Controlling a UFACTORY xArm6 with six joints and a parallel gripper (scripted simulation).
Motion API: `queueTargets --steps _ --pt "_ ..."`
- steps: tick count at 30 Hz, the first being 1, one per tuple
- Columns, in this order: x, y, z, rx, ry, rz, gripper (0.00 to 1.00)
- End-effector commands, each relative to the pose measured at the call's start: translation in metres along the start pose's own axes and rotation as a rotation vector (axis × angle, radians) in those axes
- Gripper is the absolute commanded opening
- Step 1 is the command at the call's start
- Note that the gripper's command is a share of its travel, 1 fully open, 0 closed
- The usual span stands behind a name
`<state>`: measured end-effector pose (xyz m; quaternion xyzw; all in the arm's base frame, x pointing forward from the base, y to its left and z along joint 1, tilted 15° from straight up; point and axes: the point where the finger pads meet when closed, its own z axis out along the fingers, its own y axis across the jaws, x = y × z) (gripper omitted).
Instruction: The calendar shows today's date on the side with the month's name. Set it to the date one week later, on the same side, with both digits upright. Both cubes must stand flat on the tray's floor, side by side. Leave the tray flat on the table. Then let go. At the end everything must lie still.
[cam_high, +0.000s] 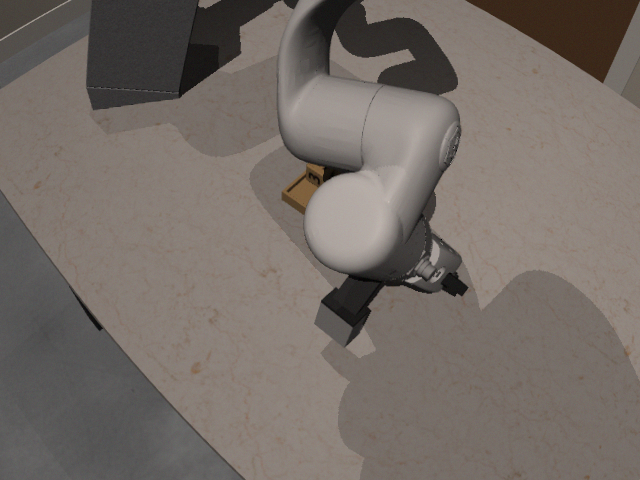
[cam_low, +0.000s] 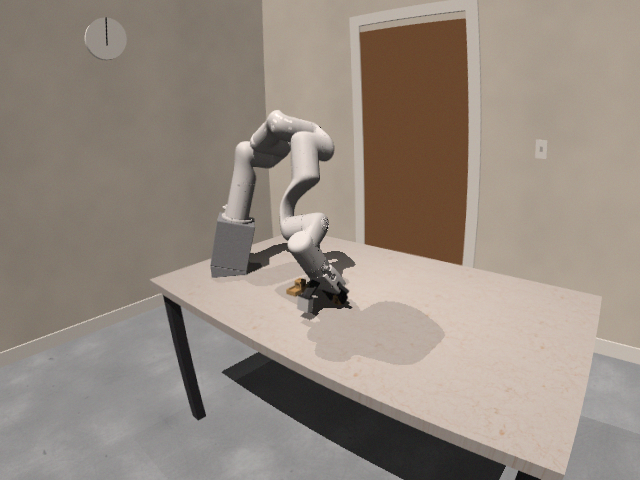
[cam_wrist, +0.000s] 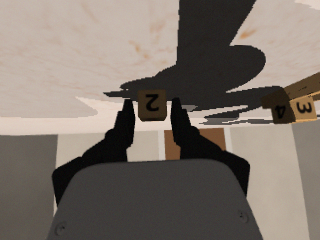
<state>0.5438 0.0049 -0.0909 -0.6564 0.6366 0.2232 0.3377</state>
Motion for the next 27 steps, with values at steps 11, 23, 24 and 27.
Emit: queueTargets --steps 11,23,24,27 --pt "-0.0005 -0.0017 -0.0014 0.003 0.001 -0.002 0.69" --pt "-0.0018 -0.0017 -0.0033 0.003 0.001 -0.002 0.69" --pt "-0.0025 -0.0017 -0.0043 0.003 0.001 -0.002 0.69" --pt "-0.0056 -0.0017 -0.0087 0.003 0.001 -0.002 0.69"
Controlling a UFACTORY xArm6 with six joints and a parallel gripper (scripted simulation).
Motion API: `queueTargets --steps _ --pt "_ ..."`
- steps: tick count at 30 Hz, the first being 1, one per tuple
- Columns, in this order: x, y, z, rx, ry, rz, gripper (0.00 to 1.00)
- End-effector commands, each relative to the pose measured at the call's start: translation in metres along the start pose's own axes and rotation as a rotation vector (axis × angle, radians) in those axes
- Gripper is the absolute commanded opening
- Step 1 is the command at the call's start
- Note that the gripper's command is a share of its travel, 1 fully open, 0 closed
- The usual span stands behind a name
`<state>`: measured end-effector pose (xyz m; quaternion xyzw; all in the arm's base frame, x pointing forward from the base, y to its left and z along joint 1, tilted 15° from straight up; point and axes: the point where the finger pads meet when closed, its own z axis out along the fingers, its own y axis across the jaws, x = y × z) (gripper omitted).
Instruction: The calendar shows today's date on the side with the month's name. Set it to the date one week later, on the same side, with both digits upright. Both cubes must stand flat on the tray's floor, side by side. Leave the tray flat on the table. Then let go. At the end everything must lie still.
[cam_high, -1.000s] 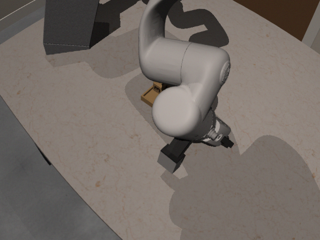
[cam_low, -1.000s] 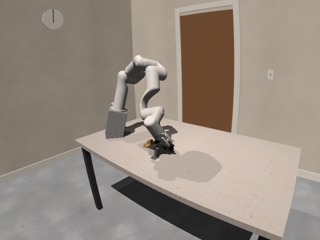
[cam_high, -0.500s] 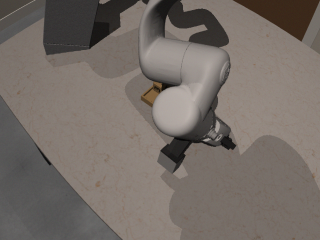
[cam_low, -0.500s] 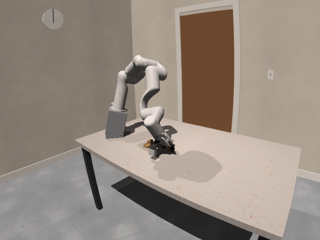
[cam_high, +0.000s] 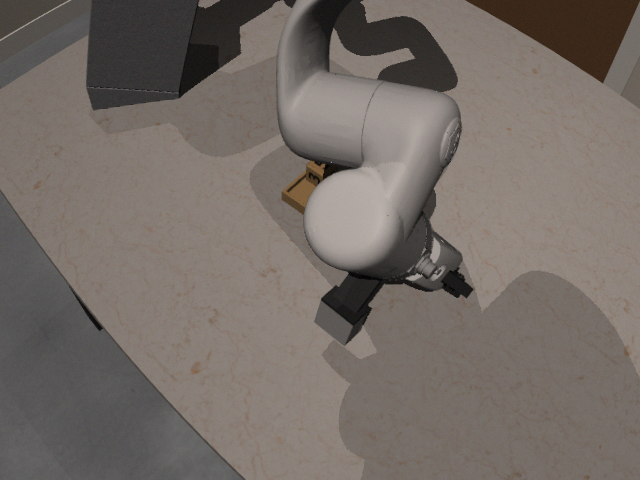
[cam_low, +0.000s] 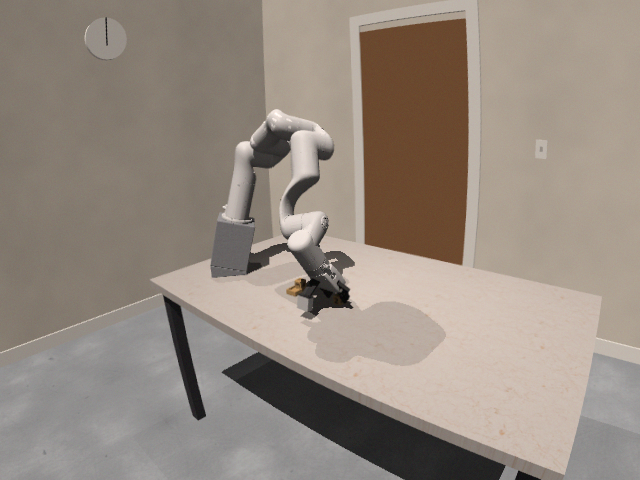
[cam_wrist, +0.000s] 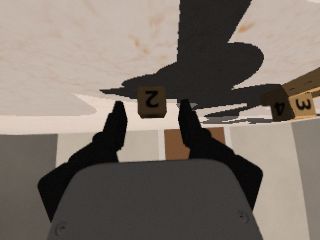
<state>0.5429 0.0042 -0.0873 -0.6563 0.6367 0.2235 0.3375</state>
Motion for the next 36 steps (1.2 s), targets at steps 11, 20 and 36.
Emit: queueTargets --steps 11,20,36 --pt "-0.020 -0.002 -0.029 0.003 0.001 -0.003 0.69" --pt "-0.035 -0.002 -0.050 0.003 0.001 -0.003 0.69" --pt "-0.037 0.000 -0.052 -0.007 0.090 0.004 0.69"
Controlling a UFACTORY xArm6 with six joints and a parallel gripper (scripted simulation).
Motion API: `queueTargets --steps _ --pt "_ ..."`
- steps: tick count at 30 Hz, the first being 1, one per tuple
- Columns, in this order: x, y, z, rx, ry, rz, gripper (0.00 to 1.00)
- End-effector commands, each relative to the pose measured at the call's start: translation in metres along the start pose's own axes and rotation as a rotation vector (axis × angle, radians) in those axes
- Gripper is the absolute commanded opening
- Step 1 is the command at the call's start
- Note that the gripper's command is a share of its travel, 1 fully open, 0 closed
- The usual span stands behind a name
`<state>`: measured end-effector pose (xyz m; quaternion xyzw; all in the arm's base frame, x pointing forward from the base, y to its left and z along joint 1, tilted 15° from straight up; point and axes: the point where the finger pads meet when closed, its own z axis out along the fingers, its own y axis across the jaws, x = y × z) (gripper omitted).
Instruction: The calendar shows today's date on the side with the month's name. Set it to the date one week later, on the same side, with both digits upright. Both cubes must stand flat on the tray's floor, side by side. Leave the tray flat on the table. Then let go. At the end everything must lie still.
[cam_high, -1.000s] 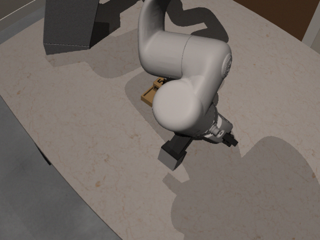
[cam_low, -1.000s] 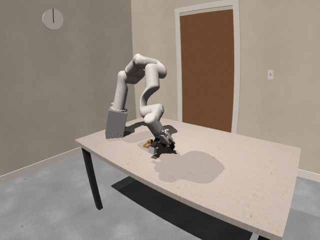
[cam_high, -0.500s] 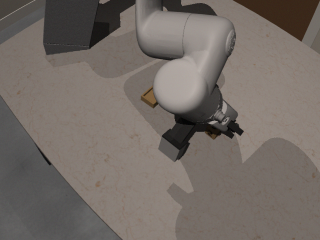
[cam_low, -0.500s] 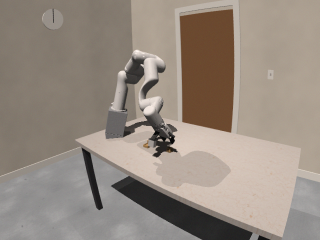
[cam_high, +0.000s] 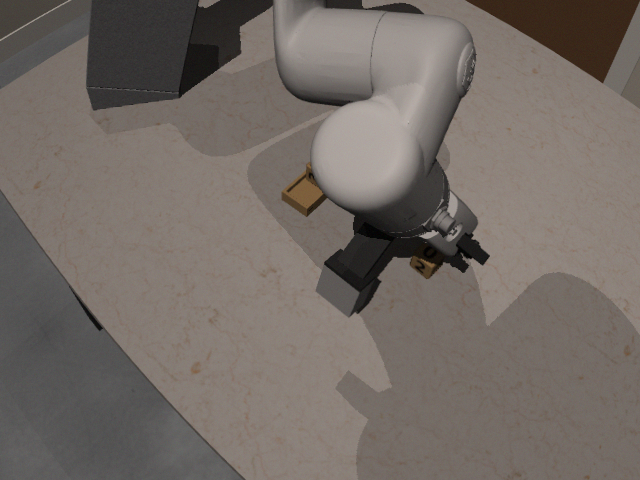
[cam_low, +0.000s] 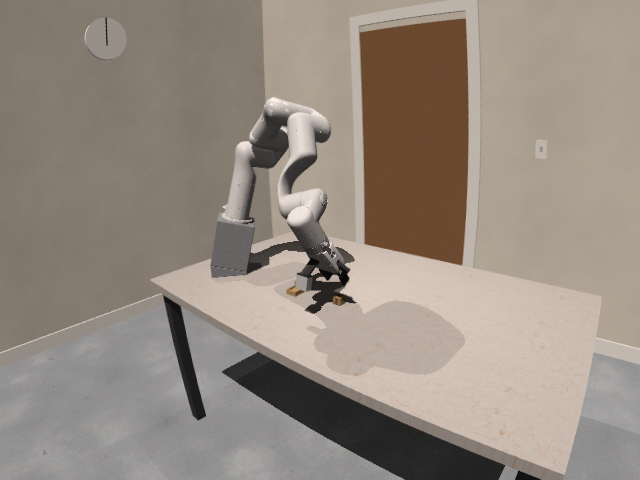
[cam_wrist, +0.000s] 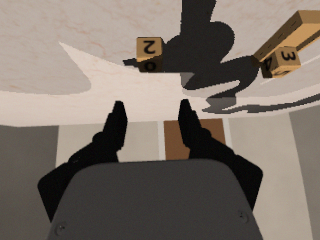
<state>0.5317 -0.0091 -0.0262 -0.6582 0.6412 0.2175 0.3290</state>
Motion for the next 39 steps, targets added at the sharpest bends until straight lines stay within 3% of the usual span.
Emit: queueTargets --steps 1,3,9,20,27,33,34,39 --pt "-0.001 -0.001 0.001 -0.006 0.101 0.002 0.69" --pt "-0.001 -0.001 0.001 -0.006 0.101 0.002 0.69" --pt "-0.004 -0.002 -0.002 0.005 0.275 -0.004 0.69" --pt "-0.006 0.001 -0.001 -0.009 0.348 0.005 0.69" --pt "-0.007 0.000 0.000 -0.006 0.546 0.005 0.69" --pt "-0.014 -0.002 0.001 0.008 0.589 -0.004 0.69" --pt "-0.014 -0.002 0.001 0.008 0.589 -0.004 1.00" --pt "-0.014 -0.002 0.001 0.008 0.589 -0.004 1.00"
